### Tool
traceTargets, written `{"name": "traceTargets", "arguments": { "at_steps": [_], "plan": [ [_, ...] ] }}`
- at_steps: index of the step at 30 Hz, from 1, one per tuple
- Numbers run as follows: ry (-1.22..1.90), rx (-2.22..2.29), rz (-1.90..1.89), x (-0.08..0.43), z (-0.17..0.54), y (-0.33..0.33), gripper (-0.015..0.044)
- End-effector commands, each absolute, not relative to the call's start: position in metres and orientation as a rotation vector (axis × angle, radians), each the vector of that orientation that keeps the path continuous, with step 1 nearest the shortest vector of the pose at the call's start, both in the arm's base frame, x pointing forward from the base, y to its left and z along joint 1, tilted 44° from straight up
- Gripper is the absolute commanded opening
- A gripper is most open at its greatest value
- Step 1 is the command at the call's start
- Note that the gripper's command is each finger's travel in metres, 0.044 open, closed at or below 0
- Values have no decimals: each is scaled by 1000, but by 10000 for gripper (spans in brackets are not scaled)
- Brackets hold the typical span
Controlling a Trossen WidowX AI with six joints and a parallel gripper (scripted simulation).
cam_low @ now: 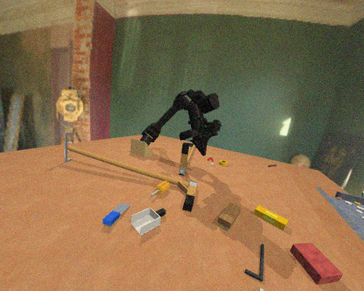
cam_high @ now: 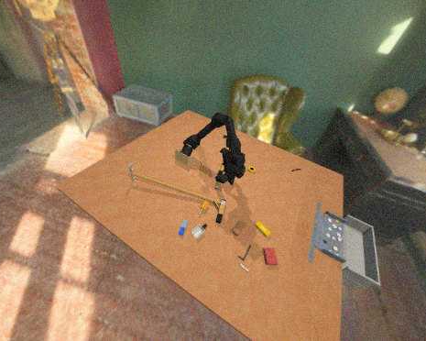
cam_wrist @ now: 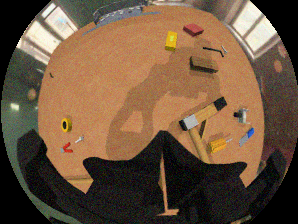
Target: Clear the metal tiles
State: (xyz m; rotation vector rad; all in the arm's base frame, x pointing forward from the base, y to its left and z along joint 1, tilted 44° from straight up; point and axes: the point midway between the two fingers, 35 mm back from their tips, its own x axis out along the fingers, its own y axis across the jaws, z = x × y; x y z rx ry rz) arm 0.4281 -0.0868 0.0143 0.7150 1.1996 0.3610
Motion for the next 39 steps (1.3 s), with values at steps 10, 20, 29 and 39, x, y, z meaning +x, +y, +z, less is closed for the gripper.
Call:
{"name": "traceTargets", "arguments": {
  "at_steps": [10, 20, 29, 39],
  "plan": [
    [1199, 717, 357, 424, -1, -69, 0],
    [1199, 718, 358, 423, -9, -63, 0],
    [1199, 717, 357, 431, -15, -73, 0],
    [1198, 715, 356, 440, -23, -84, 0]
  ]
}}
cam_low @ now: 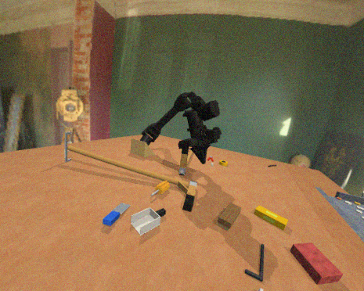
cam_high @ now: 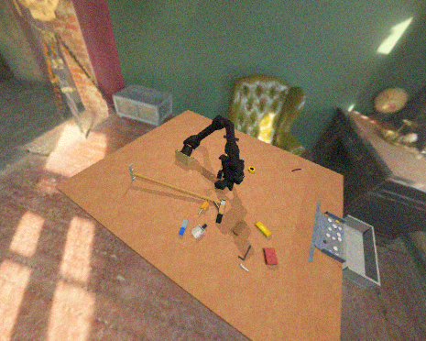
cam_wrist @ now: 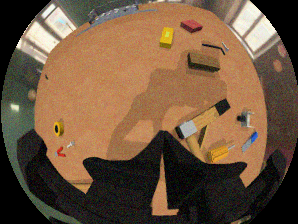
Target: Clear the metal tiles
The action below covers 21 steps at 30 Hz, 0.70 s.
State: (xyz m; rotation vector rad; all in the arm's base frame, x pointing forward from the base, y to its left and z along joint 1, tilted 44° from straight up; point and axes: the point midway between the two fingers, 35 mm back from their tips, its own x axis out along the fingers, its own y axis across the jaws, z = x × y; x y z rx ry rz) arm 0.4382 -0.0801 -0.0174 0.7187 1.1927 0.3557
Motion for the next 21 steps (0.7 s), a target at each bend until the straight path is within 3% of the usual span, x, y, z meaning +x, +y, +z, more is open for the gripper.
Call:
{"name": "traceTargets", "arguments": {
  "at_steps": [1, 21],
  "plan": [
    [1198, 715, 356, 441, -24, -85, 0],
    [1198, 712, 354, 456, -41, -107, 0]
  ]
}}
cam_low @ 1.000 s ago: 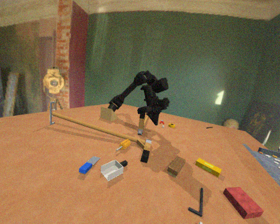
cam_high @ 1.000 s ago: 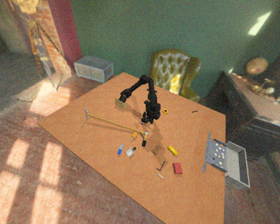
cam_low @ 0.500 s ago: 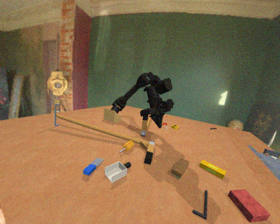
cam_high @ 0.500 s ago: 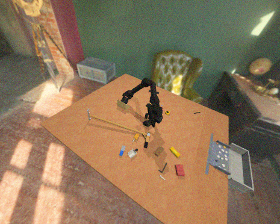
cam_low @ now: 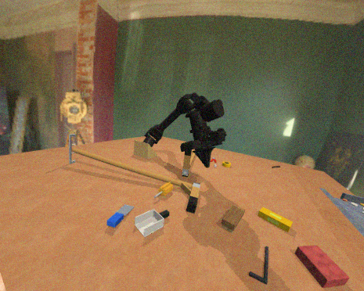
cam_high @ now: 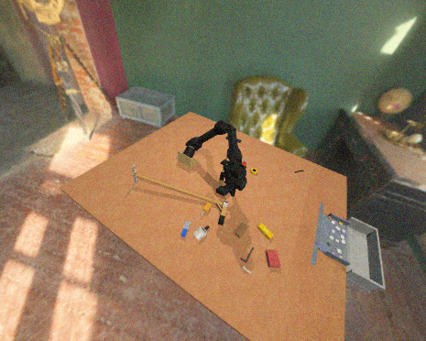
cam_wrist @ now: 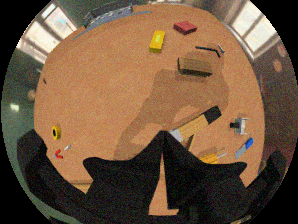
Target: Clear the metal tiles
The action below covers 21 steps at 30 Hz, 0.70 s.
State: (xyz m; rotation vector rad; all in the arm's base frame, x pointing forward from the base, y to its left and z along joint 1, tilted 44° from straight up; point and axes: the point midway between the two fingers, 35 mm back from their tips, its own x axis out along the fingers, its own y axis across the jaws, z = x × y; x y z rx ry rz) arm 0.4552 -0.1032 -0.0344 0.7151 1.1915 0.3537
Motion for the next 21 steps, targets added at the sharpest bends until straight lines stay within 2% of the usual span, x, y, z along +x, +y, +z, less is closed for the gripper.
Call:
{"name": "traceTargets", "arguments": {
  "at_steps": [1, 21],
  "plan": [
    [1198, 712, 354, 457, -42, -108, 0],
    [1197, 710, 353, 468, -61, -129, 0]
  ]
}}
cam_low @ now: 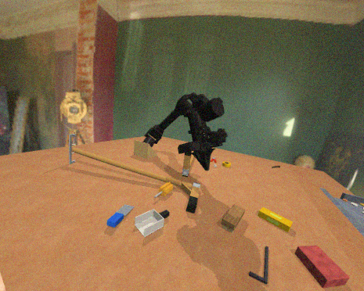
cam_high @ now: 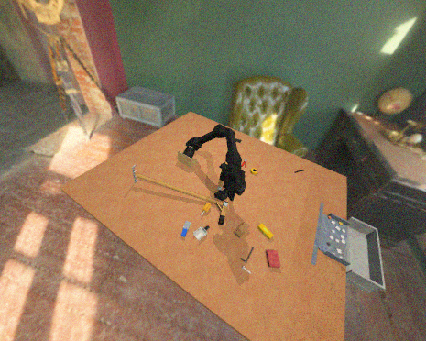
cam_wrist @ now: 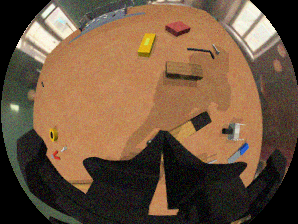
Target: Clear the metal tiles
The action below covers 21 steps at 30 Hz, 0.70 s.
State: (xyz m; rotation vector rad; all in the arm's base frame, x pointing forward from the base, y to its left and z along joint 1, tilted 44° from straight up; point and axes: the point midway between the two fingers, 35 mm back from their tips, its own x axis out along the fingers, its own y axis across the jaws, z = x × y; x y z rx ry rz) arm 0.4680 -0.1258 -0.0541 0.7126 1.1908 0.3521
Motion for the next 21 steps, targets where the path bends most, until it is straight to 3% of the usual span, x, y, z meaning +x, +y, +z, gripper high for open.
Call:
{"name": "traceTargets", "arguments": {
  "at_steps": [1, 21],
  "plan": [
    [1197, 710, 353, 469, -62, -130, 0],
    [1196, 708, 352, 476, -83, -150, 0]
  ]
}}
